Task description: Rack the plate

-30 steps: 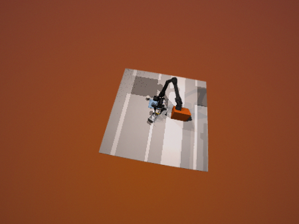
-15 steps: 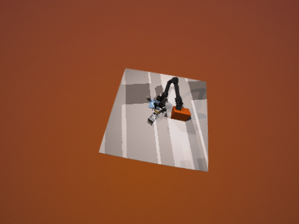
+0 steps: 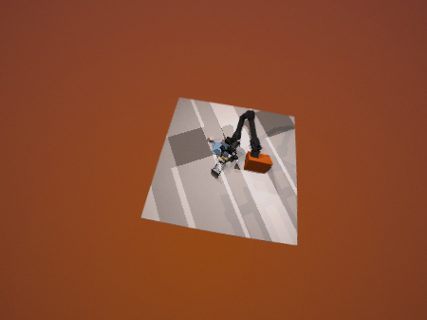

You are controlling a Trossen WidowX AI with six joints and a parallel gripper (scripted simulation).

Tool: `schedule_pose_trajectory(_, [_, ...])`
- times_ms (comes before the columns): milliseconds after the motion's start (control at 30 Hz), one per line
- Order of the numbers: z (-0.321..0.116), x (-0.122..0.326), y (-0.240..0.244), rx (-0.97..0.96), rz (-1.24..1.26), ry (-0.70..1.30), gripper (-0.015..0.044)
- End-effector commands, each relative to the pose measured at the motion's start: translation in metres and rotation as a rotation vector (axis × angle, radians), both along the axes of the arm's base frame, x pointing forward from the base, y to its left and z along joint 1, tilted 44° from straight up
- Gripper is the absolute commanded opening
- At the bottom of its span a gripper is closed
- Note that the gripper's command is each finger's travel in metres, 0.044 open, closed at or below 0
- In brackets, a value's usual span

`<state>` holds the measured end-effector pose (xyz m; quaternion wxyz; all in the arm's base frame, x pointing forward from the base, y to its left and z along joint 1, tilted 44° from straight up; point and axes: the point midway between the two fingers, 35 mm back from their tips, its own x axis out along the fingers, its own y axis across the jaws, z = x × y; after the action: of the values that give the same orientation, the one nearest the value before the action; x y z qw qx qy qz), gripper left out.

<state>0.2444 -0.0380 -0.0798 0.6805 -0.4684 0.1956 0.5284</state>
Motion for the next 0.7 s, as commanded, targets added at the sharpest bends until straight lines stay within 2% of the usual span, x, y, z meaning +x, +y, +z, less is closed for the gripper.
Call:
schedule_pose_trajectory(0, [-0.005, 0.003, 0.008, 0.006, 0.0, 0.006, 0.0])
schedule_pose_trajectory(667, [-0.021, 0.017, 0.026, 0.001, 0.004, -0.008, 0.0])
